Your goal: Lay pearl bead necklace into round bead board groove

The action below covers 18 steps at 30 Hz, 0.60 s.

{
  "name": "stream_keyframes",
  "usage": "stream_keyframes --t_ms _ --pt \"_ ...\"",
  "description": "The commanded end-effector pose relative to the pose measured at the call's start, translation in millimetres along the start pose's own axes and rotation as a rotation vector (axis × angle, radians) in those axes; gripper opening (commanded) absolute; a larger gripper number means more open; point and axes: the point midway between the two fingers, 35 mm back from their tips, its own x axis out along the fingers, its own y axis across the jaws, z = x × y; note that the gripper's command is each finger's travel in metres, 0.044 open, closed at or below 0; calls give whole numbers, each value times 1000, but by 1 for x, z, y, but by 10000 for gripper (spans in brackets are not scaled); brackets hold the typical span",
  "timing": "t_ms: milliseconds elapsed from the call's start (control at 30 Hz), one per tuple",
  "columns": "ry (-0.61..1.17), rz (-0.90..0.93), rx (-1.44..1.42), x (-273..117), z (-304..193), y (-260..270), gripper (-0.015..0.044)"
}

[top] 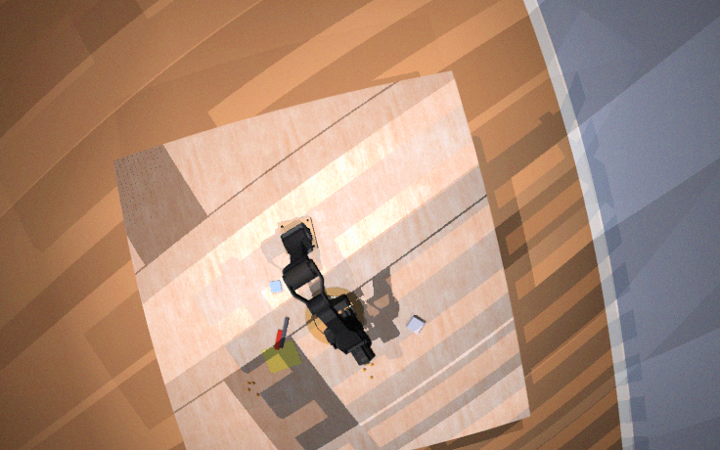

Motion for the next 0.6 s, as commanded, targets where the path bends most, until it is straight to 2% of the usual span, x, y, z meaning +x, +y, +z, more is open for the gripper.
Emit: stream_keyframes --t_ms 0,567 --pt "2 1 3 -8 0 0 0" --pt "4 1 4 -8 -7 8 0"
